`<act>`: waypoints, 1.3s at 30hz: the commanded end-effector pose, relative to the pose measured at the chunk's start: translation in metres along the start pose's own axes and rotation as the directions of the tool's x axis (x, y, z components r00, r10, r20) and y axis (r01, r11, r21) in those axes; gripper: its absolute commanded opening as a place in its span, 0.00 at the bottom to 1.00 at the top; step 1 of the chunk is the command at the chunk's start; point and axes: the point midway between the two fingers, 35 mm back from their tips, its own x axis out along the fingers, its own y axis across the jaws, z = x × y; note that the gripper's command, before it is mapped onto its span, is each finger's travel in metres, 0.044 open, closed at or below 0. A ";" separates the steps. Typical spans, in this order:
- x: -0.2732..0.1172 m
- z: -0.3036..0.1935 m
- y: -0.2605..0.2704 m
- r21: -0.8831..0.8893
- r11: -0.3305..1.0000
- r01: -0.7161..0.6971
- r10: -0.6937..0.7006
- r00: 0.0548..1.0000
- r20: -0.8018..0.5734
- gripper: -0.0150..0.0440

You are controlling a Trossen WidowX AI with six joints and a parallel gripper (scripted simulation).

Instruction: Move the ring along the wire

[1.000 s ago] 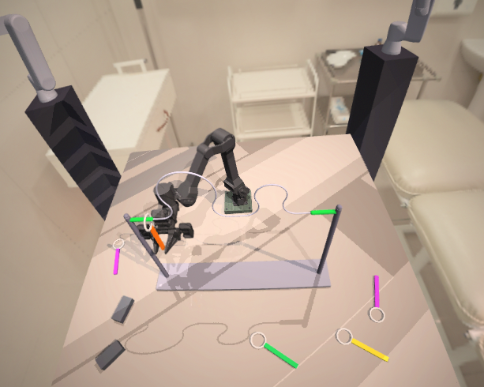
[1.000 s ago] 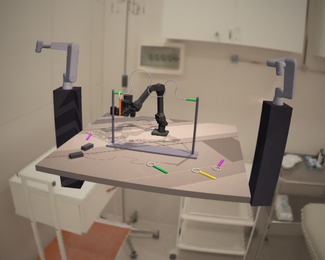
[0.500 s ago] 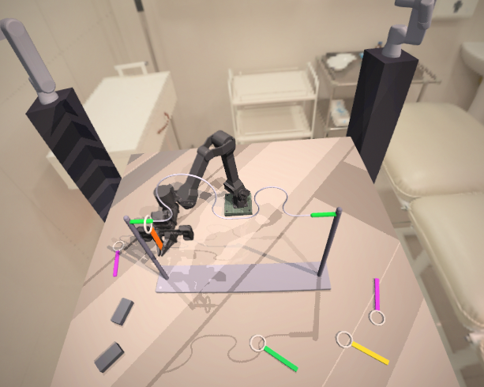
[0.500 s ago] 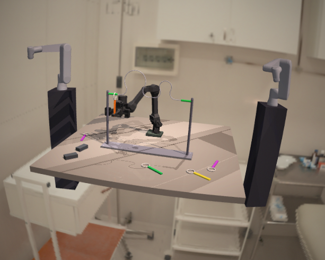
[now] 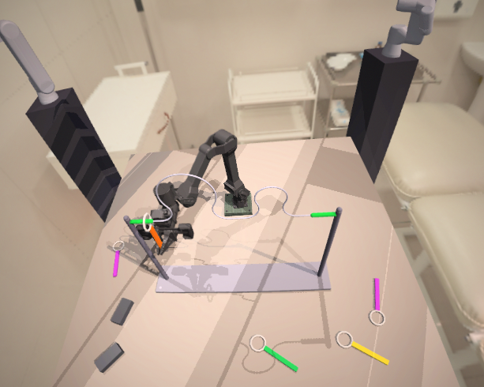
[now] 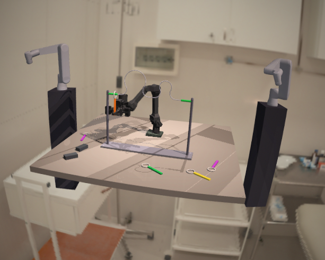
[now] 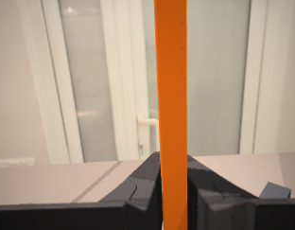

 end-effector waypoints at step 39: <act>0.000 0.005 0.024 0.010 1.000 0.006 -0.006 1.000 0.005 0.00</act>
